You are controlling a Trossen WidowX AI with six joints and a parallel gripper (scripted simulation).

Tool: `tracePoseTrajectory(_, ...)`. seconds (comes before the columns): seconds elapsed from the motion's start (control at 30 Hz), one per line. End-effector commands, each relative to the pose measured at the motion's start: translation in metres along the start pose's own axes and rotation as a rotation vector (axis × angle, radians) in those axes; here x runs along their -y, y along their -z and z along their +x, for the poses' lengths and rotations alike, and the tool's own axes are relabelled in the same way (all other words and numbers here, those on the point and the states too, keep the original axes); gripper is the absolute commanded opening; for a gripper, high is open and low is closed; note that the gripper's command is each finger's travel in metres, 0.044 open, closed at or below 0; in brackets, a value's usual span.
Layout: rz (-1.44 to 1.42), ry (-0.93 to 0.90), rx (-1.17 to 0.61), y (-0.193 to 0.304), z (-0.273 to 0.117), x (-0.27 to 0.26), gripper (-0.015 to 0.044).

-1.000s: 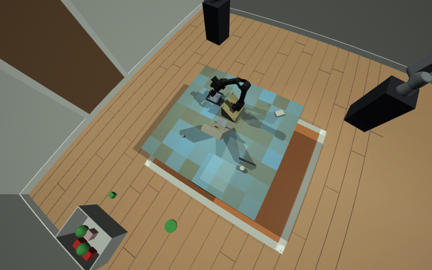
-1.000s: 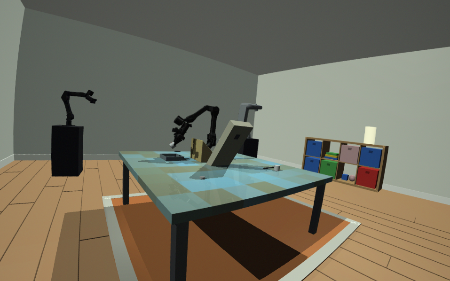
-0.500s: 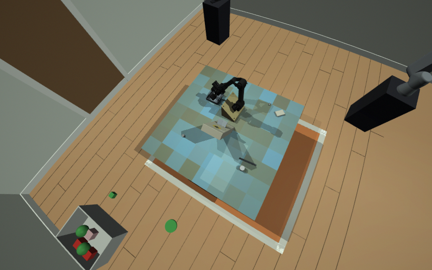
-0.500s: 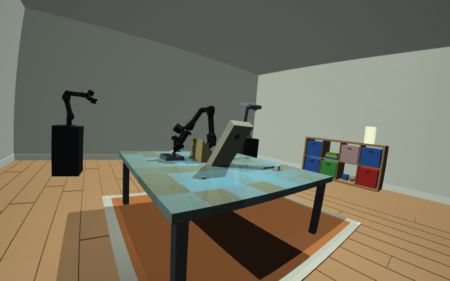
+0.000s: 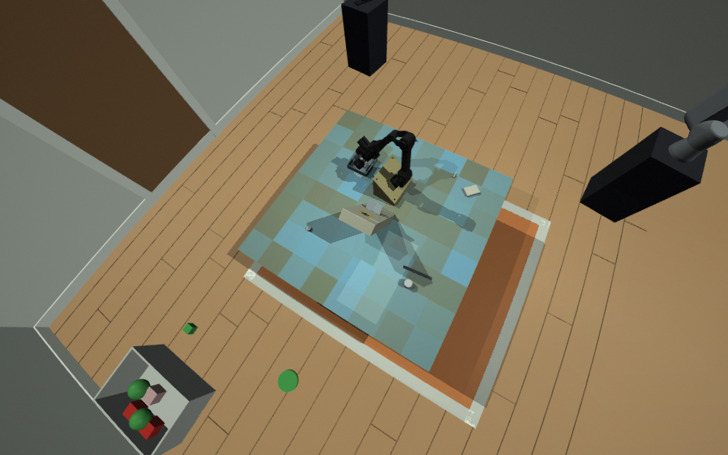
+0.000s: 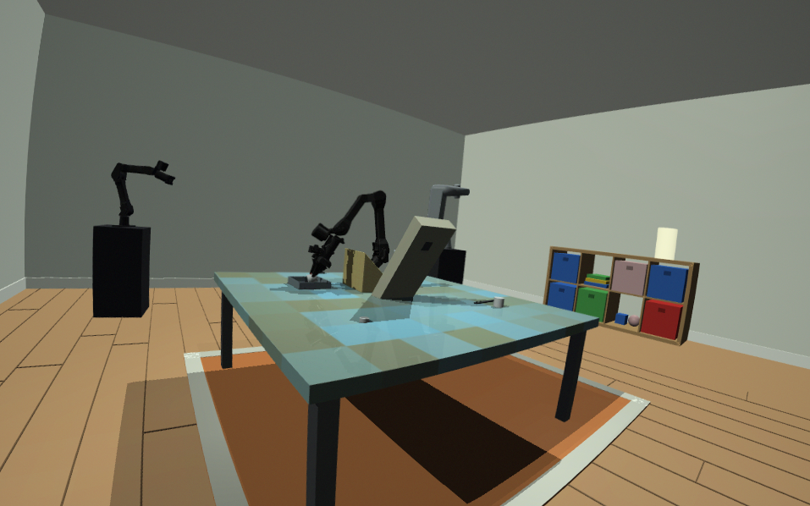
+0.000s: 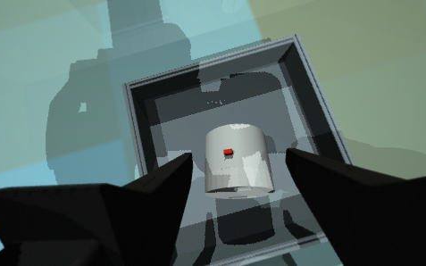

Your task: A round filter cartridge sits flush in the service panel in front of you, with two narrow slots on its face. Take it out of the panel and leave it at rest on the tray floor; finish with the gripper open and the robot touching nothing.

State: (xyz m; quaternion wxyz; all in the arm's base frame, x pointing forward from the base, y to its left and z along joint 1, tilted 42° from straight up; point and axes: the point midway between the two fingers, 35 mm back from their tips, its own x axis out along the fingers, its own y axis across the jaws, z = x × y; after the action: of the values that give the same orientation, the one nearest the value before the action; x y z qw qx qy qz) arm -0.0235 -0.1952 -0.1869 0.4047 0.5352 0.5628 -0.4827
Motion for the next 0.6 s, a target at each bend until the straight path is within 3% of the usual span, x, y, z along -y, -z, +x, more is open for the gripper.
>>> tracePoseTrajectory(0.0, 0.0, 0.0, 0.003, -0.001, 0.0, 0.0, 0.0394)
tracePoseTrajectory(0.07, 0.0, 0.0, 0.003, -0.001, 0.0, 0.0, 0.044)
tracePoseTrajectory(0.17, 0.0, 0.0, 0.002, -0.003, -0.002, 0.0, 0.044)
tracePoseTrajectory(0.33, 0.0, 0.0, 0.001, -0.033, -0.059, 0.0, 0.044)
tracePoseTrajectory(0.57, -0.001, 0.003, 0.01, -0.032, -0.052, 0.001, 0.044)
